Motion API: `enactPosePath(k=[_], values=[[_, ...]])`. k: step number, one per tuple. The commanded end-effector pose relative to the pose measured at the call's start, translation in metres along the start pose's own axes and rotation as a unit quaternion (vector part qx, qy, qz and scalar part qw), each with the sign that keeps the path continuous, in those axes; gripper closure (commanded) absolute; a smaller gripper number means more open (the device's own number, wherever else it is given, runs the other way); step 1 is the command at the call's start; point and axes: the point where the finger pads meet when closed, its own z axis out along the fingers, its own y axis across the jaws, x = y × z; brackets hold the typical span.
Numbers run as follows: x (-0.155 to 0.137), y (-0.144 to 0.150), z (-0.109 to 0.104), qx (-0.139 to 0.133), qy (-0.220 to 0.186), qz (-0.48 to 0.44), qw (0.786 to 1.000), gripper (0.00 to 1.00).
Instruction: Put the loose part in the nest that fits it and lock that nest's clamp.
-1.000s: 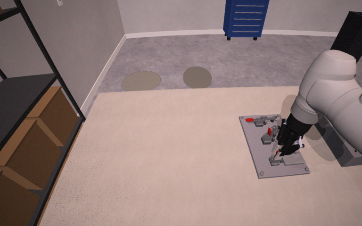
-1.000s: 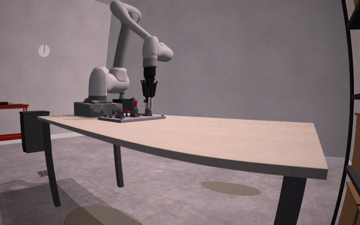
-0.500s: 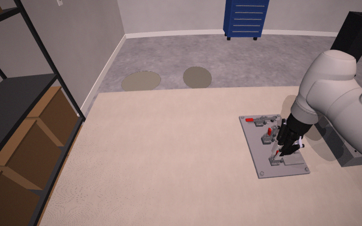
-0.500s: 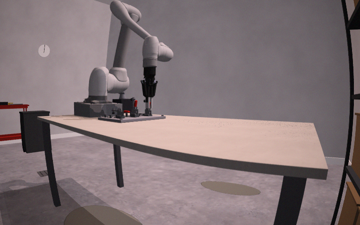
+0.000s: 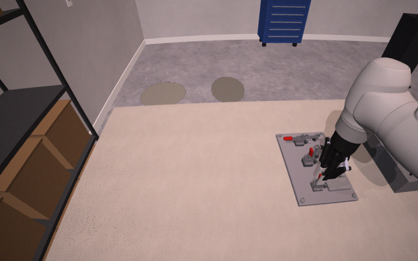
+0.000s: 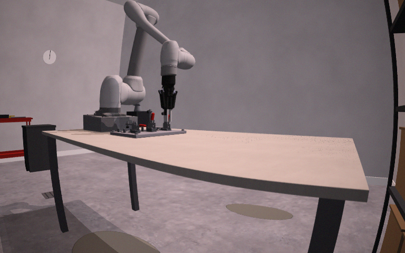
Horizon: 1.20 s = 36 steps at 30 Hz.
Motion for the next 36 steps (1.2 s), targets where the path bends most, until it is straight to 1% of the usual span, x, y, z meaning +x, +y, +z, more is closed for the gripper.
enactPosePath(k=[1,19,36], values=[[0.001,0.000,0.000,0.000,0.000,0.000,1.000,0.90],[0.013,0.000,0.001,0.000,0.000,0.000,1.000,0.90],[0.028,0.000,0.007,0.000,0.000,0.000,1.000,0.90]])
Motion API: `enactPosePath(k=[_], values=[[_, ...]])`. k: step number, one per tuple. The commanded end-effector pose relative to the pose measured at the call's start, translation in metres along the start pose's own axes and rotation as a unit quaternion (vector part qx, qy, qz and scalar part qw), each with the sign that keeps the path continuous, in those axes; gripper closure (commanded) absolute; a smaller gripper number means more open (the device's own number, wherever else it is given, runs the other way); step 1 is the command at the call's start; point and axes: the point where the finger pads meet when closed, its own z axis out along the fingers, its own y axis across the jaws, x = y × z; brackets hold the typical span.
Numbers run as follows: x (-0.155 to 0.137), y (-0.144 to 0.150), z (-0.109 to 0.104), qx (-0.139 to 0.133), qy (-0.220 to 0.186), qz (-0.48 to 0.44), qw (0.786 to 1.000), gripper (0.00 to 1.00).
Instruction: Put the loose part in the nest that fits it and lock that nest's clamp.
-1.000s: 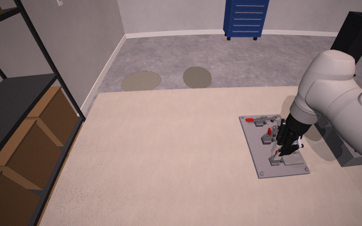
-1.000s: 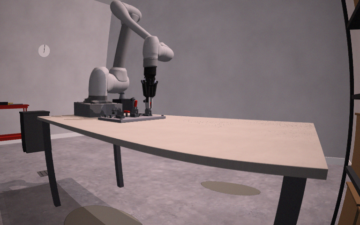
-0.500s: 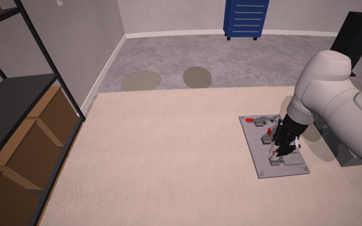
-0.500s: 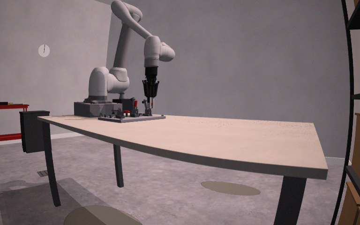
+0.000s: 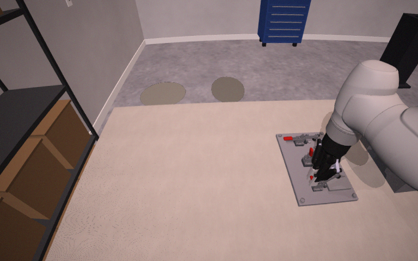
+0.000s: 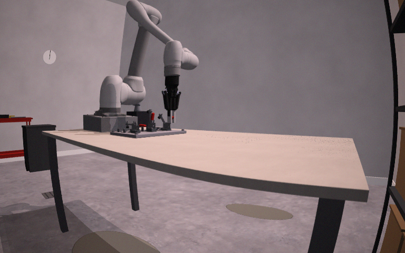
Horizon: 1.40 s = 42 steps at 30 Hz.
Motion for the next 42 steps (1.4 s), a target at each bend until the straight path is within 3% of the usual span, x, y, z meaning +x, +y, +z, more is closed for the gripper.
enactPosePath(k=[1,42], values=[[0.002,0.000,0.001,0.000,0.000,0.000,1.000,0.90],[0.021,0.000,0.024,0.000,0.000,0.000,1.000,0.90]])
